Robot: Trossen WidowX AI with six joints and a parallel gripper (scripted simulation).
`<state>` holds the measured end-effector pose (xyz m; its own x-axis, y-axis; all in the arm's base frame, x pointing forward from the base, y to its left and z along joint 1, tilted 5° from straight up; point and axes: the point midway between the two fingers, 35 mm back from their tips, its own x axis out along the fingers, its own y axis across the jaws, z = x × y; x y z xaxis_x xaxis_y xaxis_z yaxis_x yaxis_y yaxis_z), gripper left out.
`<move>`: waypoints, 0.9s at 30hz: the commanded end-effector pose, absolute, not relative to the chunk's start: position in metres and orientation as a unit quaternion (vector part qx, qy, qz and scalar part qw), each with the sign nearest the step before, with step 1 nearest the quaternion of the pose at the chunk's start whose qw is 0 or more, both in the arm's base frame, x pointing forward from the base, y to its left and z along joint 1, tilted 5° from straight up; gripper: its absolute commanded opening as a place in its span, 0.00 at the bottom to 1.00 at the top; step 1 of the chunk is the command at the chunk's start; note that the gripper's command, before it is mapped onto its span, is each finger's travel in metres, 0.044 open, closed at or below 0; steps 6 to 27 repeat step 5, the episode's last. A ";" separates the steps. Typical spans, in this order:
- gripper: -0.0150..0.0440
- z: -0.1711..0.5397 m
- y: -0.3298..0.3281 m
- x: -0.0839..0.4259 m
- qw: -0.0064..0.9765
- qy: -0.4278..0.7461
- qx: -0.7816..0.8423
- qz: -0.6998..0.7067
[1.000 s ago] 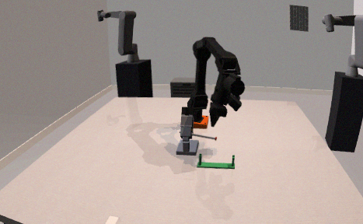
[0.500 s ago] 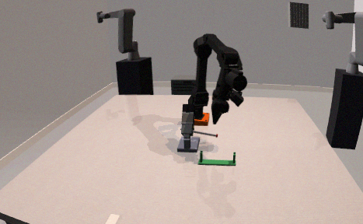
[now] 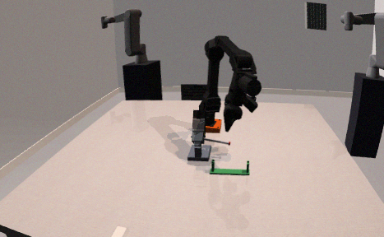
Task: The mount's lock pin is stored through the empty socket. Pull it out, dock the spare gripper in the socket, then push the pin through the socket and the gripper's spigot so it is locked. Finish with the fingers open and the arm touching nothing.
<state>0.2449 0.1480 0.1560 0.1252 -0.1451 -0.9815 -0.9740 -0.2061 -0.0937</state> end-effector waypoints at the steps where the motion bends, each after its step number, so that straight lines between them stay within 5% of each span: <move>1: 1.00 0.155 0.148 0.244 0.432 0.457 -0.612 0.479; 27: 1.00 0.155 0.148 0.244 0.432 0.457 -0.612 0.479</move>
